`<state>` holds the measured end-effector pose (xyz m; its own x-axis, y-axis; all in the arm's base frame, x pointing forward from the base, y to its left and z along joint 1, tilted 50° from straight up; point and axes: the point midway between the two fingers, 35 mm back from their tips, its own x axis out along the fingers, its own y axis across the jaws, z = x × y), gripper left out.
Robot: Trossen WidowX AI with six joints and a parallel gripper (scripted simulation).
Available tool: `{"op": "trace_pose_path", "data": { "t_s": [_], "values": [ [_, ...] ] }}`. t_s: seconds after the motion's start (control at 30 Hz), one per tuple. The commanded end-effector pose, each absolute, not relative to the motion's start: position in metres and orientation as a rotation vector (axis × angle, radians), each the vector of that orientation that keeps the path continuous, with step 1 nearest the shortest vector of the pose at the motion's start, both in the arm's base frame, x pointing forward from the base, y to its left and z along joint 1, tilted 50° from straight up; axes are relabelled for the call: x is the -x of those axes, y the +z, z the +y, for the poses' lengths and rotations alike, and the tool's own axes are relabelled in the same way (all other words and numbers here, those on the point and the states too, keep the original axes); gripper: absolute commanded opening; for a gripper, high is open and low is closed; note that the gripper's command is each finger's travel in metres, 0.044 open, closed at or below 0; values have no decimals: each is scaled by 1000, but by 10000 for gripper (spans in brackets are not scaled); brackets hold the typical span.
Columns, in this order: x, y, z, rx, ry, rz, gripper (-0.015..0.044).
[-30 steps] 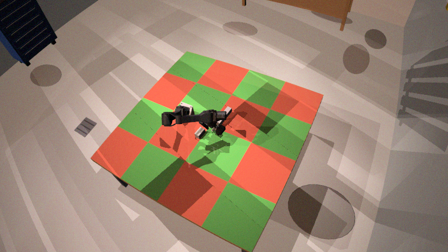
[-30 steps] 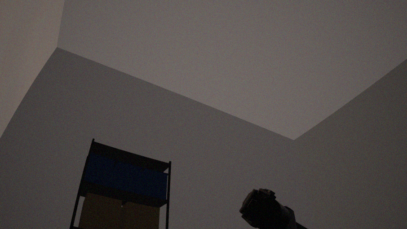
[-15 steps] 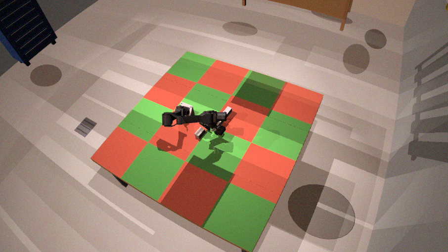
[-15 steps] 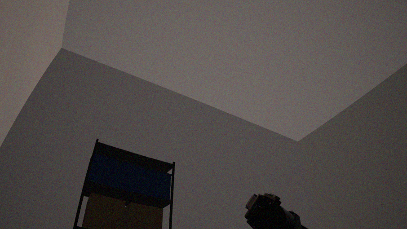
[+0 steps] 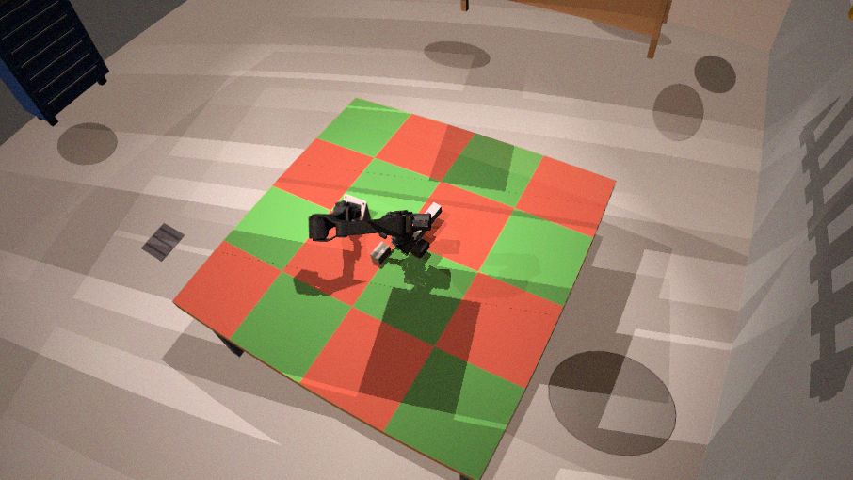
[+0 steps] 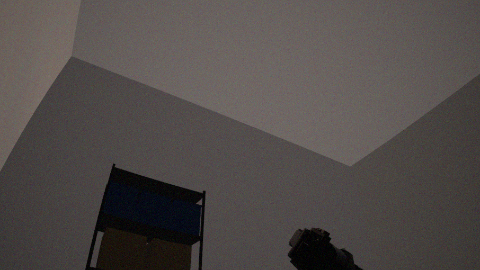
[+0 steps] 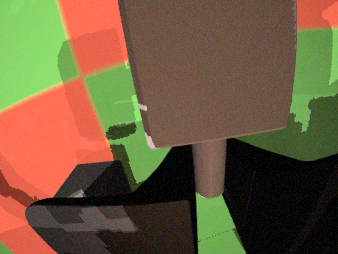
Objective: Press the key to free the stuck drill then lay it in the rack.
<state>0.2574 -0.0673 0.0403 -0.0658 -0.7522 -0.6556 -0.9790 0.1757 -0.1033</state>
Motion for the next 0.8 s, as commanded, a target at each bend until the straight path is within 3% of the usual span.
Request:
{"op": "trace_pose_path", "data": {
  "t_s": [0.0,0.77],
  "values": [
    [-258,41,-67,1629,493,1867,0],
    [-253,60,-84,1638,501,1877,0]
  ]
}}
